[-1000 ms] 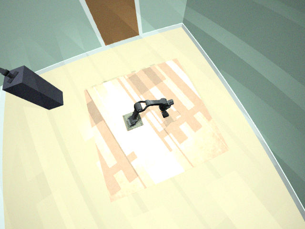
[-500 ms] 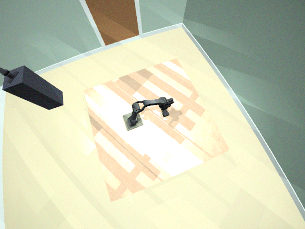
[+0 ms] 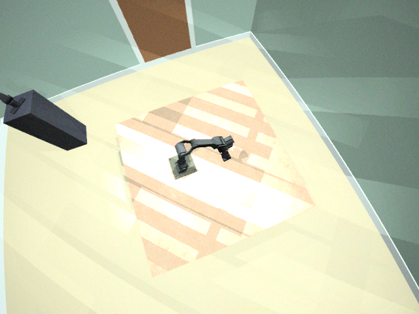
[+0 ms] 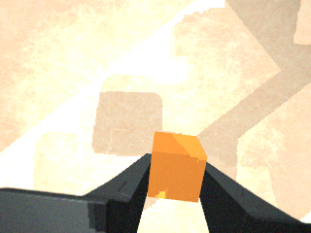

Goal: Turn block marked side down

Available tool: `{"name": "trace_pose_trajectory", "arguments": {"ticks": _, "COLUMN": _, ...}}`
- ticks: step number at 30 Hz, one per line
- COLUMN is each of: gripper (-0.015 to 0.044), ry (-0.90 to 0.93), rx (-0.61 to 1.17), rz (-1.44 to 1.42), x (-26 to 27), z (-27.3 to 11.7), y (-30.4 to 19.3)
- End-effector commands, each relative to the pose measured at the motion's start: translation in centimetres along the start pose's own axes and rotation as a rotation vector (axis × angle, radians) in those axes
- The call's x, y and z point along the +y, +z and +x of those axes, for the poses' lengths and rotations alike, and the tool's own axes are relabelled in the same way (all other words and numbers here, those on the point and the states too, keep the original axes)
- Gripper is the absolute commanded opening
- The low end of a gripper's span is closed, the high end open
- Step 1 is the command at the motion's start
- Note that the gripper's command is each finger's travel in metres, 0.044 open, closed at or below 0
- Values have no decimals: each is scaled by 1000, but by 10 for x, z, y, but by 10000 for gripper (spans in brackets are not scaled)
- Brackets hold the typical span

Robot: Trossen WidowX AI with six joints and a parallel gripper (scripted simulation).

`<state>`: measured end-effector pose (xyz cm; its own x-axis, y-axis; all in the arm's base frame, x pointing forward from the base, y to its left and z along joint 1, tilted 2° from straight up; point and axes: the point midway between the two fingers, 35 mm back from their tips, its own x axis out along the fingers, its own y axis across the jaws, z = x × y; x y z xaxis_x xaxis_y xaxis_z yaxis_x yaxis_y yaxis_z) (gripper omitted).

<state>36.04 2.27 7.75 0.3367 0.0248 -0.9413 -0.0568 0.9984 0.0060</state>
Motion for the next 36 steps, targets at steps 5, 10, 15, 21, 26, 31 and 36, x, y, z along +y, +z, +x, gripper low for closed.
{"name": "trace_pose_trajectory", "arguments": {"ticks": 5, "gripper": 0, "ry": -1, "rx": -118, "rz": 4, "x": 0, "z": 1, "y": -3}}
{"name": "trace_pose_trajectory", "arguments": {"ticks": 10, "gripper": 0, "ry": 0, "rx": -194, "rz": 4, "x": 0, "z": 0, "y": -5}}
{"name": "trace_pose_trajectory", "arguments": {"ticks": 15, "gripper": 0, "ry": 0, "rx": -248, "rz": 3, "x": 0, "z": -1, "y": -7}}
{"name": "trace_pose_trajectory", "arguments": {"ticks": 21, "gripper": 0, "ry": 0, "rx": -301, "rz": 3, "x": 0, "z": 8, "y": -5}}
{"name": "trace_pose_trajectory", "arguments": {"ticks": 26, "gripper": 0, "ry": 0, "rx": -377, "rz": 3, "x": 0, "z": 19, "y": -2}}
{"name": "trace_pose_trajectory", "arguments": {"ticks": 31, "gripper": 0, "ry": -1, "rx": -454, "rz": 2, "x": 0, "z": 27, "y": -2}}
{"name": "trace_pose_trajectory", "arguments": {"ticks": 36, "gripper": 0, "ry": -1, "rx": -530, "rz": 2, "x": 0, "z": 32, "y": -3}}
